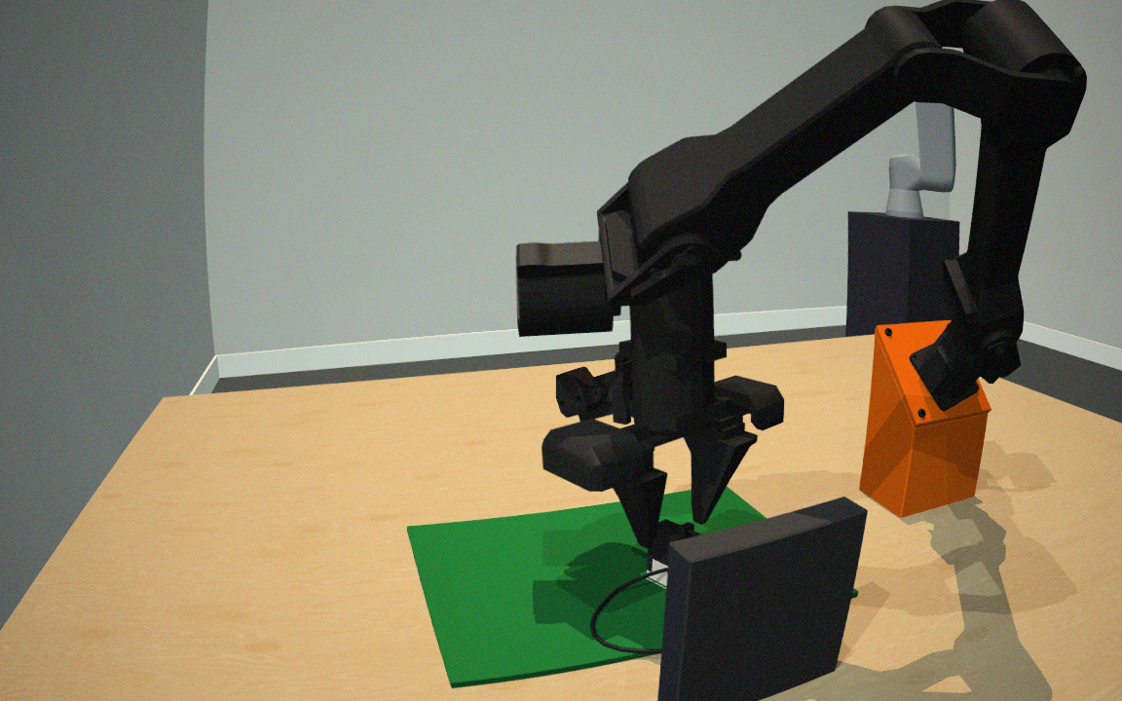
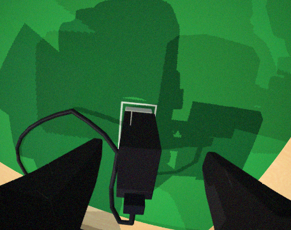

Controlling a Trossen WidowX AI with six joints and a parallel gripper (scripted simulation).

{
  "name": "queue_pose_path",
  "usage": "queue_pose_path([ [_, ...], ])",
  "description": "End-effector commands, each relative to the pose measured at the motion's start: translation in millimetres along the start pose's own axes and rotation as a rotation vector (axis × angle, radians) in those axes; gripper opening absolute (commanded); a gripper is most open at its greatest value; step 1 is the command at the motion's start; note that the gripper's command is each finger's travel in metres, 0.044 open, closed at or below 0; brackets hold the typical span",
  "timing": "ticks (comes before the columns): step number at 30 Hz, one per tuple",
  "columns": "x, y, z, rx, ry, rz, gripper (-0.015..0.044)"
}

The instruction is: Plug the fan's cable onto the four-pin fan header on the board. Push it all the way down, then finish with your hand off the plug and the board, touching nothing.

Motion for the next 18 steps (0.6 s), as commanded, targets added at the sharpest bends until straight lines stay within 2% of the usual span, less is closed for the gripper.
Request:
queue_pose_path([
  [1,-37.2,-1.2,4.3,-0.015,-0.024,-0.022,0.0260],
  [8,-38.0,-9.5,5.3,-0.015,-0.024,-0.023,0.0260],
  [15,-41.7,-101.1,-2.0,-0.017,-0.023,-0.029,0.0260],
  [18,-41.0,-120.5,-7.6,-0.018,-0.024,-0.029,0.0260],
])
Point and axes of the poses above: the point midway between the two fingers, 35 mm back from their tips, its own x axis out along the fingers, its own z axis across the jaws, y = z × x, the point moved 3 cm from there along -x, back along the fingers, and after that the axes turned 9 degrees about -x, right-handed, at the moved point
